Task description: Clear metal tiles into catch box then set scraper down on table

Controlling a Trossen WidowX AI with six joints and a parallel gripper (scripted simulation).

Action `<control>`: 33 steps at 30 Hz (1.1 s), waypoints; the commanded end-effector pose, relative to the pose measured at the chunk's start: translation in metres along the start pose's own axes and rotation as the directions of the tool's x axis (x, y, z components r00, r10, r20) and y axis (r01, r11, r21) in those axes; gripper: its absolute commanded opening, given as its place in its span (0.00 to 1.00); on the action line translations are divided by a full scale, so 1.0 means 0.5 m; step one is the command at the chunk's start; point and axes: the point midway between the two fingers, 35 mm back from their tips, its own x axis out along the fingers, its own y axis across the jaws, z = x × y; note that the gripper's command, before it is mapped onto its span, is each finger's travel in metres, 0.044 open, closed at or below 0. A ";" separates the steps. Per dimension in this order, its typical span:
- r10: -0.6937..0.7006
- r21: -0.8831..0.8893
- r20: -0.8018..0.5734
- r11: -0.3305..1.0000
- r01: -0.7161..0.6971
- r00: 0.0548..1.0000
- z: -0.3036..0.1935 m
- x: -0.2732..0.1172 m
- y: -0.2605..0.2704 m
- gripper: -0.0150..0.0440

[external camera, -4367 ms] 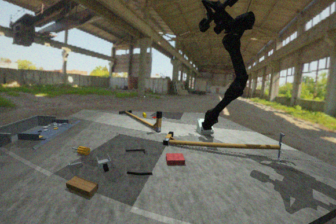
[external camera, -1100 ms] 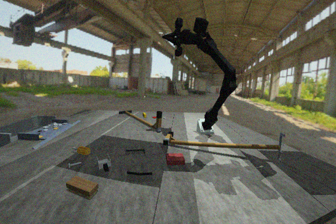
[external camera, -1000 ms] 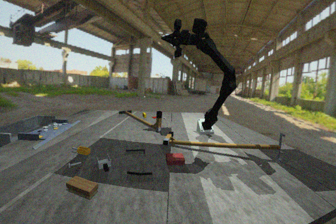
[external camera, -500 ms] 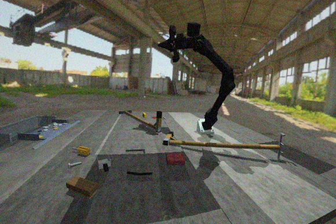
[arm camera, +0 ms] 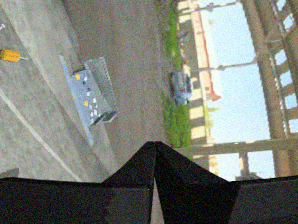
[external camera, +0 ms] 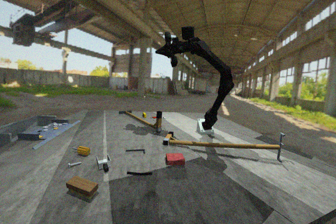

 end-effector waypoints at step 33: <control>0.246 0.303 -0.095 0.930 -0.207 0.965 -0.084 0.078 0.137 0.25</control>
